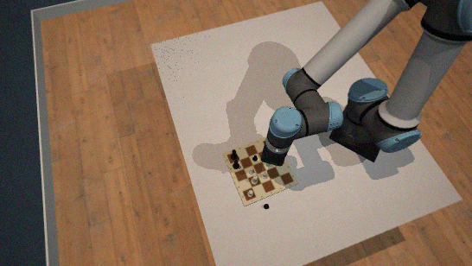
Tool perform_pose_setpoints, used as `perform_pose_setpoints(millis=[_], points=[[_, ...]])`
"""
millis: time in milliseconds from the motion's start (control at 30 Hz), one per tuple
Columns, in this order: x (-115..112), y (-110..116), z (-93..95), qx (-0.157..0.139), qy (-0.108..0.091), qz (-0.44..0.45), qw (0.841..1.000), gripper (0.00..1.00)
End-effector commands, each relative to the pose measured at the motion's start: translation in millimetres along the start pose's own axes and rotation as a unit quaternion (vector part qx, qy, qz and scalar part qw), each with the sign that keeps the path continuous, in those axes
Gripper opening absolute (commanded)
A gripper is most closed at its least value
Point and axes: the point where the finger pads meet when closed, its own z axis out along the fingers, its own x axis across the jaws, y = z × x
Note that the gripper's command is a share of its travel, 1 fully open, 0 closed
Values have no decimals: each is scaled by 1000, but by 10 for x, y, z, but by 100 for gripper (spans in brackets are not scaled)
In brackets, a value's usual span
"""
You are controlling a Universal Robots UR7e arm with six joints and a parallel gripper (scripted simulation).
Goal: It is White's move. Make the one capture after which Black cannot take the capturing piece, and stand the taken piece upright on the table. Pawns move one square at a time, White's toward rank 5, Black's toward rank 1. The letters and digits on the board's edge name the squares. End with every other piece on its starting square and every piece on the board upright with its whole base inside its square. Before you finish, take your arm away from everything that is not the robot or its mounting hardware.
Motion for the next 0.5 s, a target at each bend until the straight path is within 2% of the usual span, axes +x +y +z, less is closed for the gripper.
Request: perform_pose_setpoints(millis=[0,467], points=[[-3,2,10,0,-1,0,1000,79],[-3,2,246,0,-1,0,1000,79]])
